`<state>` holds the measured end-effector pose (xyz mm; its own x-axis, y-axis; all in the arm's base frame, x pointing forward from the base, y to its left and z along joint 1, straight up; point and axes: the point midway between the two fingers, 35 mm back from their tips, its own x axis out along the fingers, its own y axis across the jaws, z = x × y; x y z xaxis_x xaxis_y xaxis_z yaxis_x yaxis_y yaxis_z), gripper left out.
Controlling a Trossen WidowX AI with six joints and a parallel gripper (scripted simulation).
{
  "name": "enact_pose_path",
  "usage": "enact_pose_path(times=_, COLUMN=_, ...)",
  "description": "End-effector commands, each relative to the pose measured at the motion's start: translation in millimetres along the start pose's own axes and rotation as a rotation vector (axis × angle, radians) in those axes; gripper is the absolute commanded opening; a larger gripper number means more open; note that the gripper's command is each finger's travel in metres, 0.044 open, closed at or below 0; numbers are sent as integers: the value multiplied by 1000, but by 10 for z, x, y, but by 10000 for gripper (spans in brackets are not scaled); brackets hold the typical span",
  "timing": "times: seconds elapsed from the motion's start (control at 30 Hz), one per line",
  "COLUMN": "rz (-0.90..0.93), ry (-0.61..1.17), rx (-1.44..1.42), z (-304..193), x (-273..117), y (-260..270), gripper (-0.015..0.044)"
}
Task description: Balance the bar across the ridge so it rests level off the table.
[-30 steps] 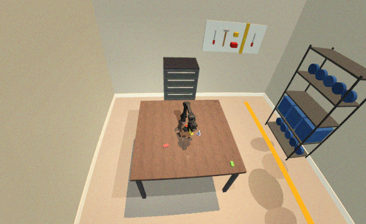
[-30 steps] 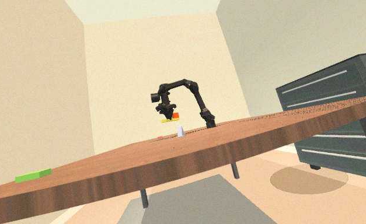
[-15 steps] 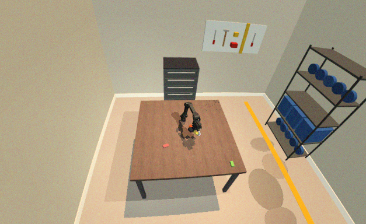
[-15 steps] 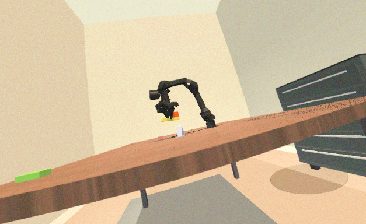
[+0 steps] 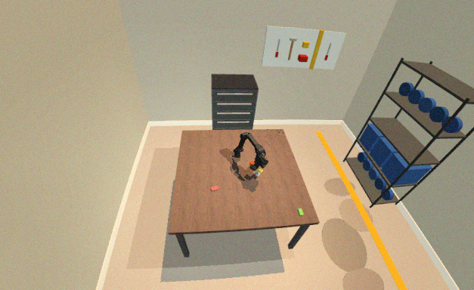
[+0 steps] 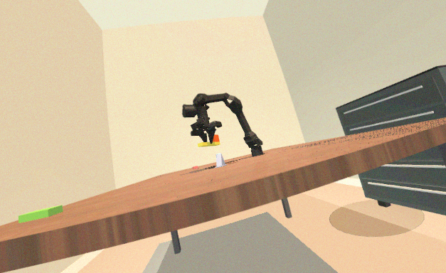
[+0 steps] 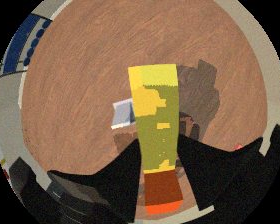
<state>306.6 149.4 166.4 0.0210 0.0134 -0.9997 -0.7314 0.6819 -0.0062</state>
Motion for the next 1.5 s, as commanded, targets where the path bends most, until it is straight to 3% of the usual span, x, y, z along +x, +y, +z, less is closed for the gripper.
enact_pose_path(times=0.0, rz=-2, ry=-1, rx=-48, z=76, x=-9, y=119, gripper=0)
enact_pose_path(times=0.37, rz=0, ry=-2, rx=-154, z=225, x=-6, y=485, gripper=0)
enact_pose_path(times=1.47, rz=0, ry=-3, rx=-155, z=224, x=430, y=514, gripper=0)
